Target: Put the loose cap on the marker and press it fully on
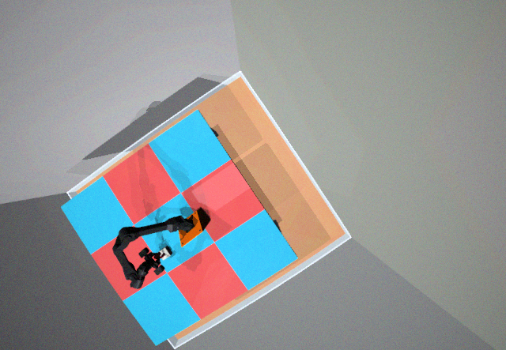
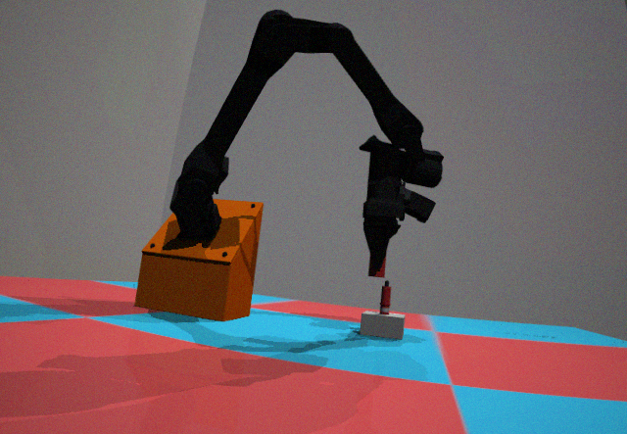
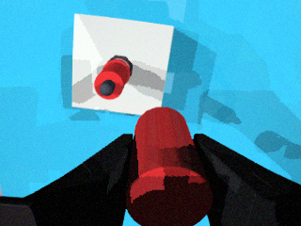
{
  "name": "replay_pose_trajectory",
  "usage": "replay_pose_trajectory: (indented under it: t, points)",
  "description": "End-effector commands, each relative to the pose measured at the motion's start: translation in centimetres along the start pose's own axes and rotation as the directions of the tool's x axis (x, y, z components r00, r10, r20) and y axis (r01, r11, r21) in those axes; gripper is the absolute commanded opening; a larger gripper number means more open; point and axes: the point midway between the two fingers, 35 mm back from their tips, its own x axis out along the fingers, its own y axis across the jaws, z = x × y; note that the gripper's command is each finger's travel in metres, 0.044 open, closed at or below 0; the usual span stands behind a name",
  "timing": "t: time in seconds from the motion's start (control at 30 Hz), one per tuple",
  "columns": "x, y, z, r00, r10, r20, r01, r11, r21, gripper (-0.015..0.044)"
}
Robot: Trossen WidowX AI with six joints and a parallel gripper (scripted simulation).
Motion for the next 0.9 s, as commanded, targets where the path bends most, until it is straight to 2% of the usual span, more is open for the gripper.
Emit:
replay_pose_trajectory:
  t: [0.0,0.4,0.87]
  points:
    - [-0.6,0.9,0.8,1.000,0.004,0.005,-0.004,1.000,0.005,0.0000]
    - [-1.5,2.8,2.0,1.000,0.002,0.004,-0.002,1.000,0.006,0.0000]
    - [0.0,2.8,2.0,1.000,0.002,0.005,-0.002,1.000,0.006,0.0000]
